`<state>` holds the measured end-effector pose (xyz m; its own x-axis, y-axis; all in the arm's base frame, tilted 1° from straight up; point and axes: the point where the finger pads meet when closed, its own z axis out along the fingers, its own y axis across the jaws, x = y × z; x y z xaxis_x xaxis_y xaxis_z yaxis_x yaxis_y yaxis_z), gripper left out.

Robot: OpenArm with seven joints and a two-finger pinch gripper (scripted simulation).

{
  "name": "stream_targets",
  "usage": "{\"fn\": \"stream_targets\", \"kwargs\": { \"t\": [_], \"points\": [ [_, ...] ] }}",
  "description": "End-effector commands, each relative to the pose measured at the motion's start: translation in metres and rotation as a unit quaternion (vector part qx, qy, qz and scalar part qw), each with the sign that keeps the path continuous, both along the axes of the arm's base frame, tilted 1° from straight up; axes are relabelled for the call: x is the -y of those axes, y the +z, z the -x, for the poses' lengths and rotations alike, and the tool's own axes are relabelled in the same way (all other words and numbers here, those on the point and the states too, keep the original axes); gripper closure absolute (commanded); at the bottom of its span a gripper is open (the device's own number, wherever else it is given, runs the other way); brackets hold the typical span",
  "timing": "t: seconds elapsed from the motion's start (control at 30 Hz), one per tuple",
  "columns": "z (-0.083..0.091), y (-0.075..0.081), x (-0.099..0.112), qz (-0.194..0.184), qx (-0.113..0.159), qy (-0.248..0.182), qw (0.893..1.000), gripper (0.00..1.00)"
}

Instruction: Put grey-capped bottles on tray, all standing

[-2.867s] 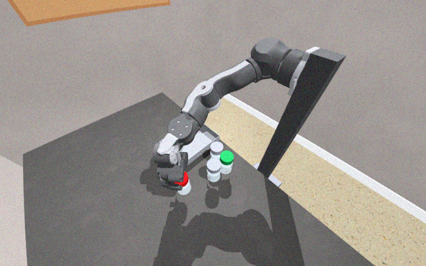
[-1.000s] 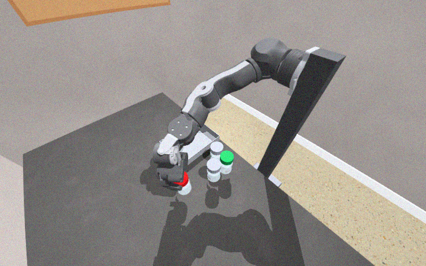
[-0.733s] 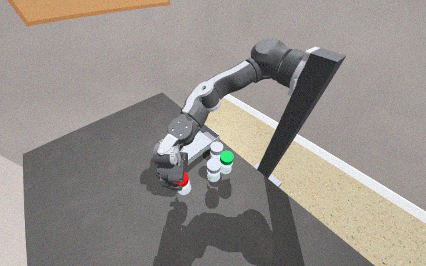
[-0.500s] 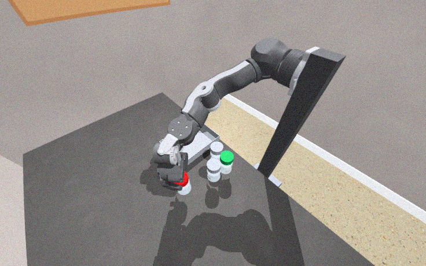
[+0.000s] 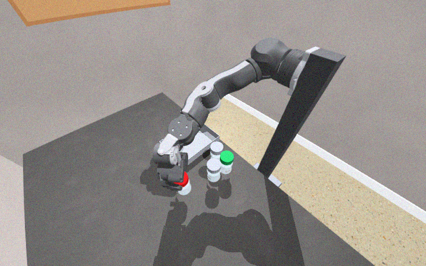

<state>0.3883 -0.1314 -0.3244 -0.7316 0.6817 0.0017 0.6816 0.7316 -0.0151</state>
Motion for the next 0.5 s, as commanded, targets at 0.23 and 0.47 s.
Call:
{"fn": "stream_targets", "kwargs": {
  "t": [0.23, 0.47],
  "points": [
    [-0.0007, 0.0001, -0.0010, -0.001, 0.002, 0.003, 1.000, 1.00],
    [-0.0008, 0.0009, -0.0005, -0.001, 0.001, 0.001, 1.000, 0.48]
  ]
}}
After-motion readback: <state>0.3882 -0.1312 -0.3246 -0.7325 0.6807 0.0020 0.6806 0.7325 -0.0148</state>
